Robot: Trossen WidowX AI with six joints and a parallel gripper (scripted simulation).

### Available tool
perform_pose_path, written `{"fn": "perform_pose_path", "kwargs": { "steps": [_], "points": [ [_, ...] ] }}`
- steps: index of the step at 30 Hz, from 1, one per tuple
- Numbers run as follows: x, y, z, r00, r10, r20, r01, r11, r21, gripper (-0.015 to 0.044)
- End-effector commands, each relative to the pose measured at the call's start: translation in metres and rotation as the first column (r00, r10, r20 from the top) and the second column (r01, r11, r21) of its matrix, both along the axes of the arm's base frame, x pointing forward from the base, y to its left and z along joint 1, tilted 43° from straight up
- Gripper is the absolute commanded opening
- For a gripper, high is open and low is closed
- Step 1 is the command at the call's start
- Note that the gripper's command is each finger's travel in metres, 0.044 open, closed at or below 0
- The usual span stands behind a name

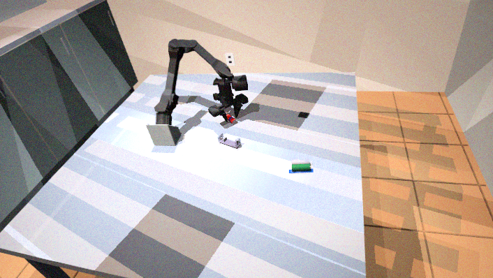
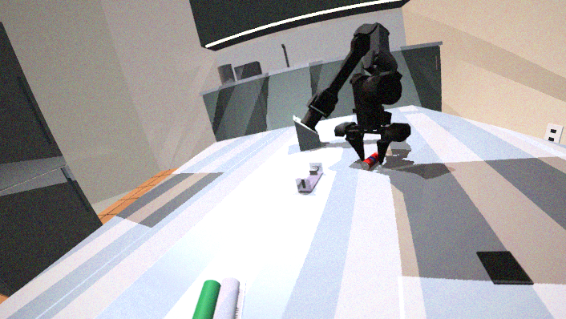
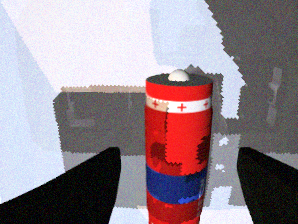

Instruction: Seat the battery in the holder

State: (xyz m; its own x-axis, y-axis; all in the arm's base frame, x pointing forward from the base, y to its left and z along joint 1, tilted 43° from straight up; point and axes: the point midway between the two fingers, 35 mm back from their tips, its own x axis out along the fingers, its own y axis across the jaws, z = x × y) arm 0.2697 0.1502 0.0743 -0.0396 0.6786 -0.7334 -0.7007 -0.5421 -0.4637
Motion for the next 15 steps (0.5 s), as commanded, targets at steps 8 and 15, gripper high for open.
{"fn": "perform_pose_path", "kwargs": {
  "steps": [8, 15],
  "points": [
    [-0.0011, 0.0034, -0.0052, 1.0, -0.003, -0.006, 0.003, 1.0, 0.001, 0.0107],
    [-0.0011, 0.0034, -0.0052, 1.0, -0.003, -0.006, 0.003, 1.0, 0.001, 0.0083]
  ]
}}
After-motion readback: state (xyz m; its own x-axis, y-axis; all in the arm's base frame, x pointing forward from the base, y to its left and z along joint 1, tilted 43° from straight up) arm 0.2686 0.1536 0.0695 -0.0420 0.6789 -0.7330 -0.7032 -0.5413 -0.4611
